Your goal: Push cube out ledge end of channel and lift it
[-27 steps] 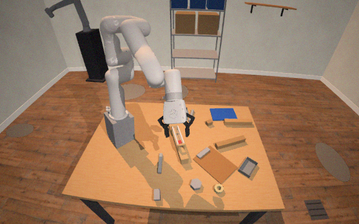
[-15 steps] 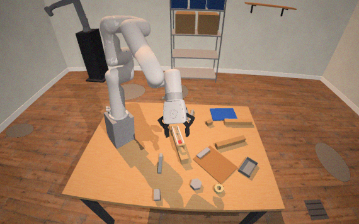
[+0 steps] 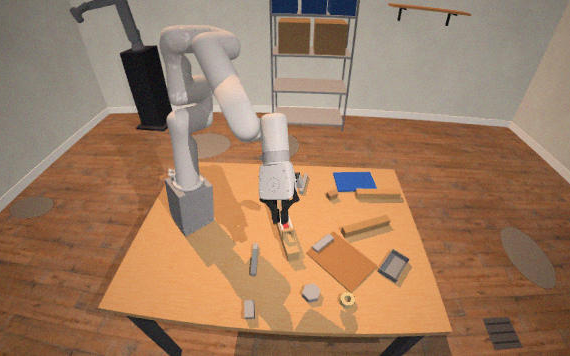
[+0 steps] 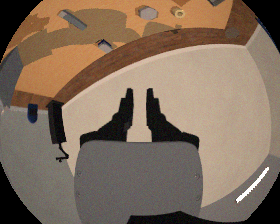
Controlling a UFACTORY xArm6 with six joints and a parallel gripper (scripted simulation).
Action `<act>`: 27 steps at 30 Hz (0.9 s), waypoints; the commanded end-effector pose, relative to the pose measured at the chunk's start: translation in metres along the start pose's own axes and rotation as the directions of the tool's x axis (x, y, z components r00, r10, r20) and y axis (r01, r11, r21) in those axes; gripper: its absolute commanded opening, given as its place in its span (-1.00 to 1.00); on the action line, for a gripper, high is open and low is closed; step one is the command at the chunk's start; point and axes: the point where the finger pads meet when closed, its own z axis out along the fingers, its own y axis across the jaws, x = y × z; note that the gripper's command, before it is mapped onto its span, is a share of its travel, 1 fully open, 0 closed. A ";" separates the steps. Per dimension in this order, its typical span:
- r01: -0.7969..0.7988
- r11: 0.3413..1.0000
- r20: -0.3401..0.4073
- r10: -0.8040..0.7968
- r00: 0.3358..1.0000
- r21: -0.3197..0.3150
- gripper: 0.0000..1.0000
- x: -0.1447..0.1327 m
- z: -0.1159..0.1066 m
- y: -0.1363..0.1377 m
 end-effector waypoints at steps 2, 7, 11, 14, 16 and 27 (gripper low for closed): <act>-0.304 0.948 -0.062 0.310 0.949 0.091 -1.00 0.020 0.018 -0.018; -0.449 0.881 -0.067 0.462 0.884 0.151 -1.00 0.034 0.030 -0.032; -0.663 0.706 -0.042 0.692 0.721 0.248 -1.00 0.048 0.043 -0.047; -0.760 0.578 -0.007 0.797 0.604 0.296 -1.00 0.055 0.050 -0.056; -0.815 0.481 0.028 0.856 0.516 0.323 -1.00 0.062 0.056 -0.065; -0.927 -0.018 0.228 0.971 0.073 0.373 -1.00 0.081 0.075 -0.093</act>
